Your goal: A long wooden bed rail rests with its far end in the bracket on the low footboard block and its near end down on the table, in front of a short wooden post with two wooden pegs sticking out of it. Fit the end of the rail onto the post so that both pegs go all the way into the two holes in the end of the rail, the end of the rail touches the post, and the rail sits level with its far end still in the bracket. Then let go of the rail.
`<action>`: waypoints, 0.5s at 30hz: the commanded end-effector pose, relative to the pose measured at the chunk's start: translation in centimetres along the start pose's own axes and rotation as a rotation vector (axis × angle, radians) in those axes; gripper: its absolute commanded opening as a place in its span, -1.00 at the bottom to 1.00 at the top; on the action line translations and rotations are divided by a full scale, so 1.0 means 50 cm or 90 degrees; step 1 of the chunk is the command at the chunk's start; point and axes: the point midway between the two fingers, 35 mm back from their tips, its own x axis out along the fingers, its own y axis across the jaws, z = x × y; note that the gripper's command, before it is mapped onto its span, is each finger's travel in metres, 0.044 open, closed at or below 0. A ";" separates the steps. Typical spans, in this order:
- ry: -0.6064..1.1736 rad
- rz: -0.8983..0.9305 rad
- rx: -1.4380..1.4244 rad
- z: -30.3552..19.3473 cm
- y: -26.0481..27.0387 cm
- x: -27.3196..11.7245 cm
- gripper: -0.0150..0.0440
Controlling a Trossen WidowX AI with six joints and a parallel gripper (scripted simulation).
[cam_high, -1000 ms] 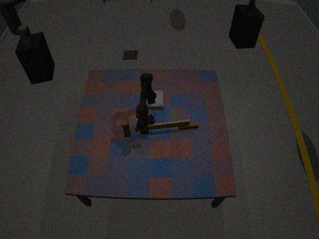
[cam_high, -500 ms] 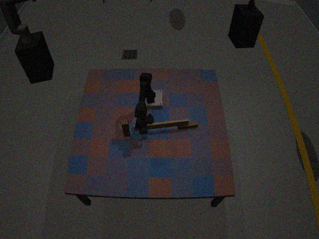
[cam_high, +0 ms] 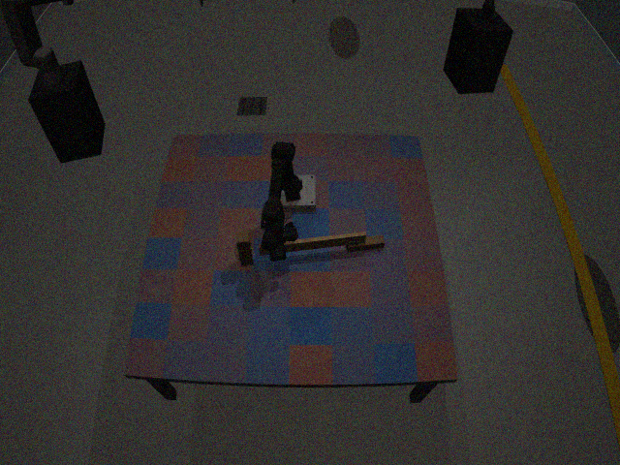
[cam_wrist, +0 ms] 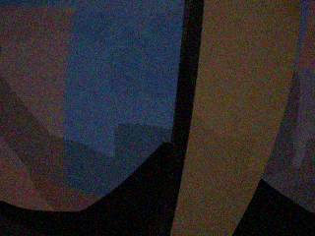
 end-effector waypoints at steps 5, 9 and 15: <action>0.004 -0.007 -0.002 -0.008 -0.008 -0.008 -0.49; 0.004 -0.007 -0.002 -0.011 -0.009 -0.009 -0.49; 0.004 -0.007 -0.002 -0.014 -0.010 -0.011 -0.49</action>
